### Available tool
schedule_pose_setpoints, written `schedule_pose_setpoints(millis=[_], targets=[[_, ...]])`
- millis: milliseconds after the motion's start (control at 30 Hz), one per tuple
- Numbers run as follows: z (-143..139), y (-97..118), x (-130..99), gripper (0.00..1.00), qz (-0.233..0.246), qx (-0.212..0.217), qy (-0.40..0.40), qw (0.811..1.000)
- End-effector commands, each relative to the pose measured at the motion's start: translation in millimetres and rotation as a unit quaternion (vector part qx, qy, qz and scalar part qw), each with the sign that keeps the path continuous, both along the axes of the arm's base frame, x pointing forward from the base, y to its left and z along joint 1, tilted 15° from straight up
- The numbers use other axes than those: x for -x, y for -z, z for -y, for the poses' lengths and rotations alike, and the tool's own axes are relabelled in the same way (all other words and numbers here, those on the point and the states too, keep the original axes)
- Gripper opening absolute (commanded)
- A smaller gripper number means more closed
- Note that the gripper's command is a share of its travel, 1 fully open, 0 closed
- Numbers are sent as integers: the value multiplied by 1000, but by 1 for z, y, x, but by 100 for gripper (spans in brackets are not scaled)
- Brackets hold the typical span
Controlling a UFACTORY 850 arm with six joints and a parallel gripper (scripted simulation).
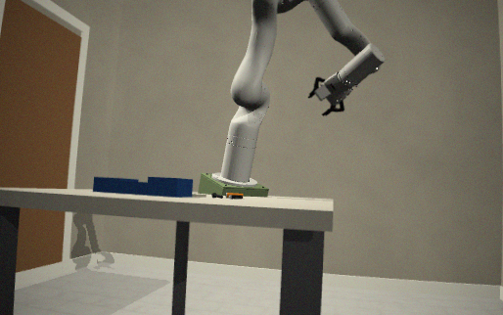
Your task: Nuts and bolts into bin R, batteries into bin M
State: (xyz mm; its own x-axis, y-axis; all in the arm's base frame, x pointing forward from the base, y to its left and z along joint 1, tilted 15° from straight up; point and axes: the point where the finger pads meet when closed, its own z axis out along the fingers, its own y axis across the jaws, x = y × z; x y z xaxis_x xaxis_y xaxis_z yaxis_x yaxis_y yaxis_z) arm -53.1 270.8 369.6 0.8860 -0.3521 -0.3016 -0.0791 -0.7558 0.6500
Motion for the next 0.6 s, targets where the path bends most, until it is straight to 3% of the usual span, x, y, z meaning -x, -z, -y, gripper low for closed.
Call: schedule_pose_setpoints(millis=[0,533,567], targets=[[0,-1,0,100,0,-1,0,1000],[0,-1,0,100,0,-1,0,1000],[-2,8,-2,7,0,-1,0,1000]])
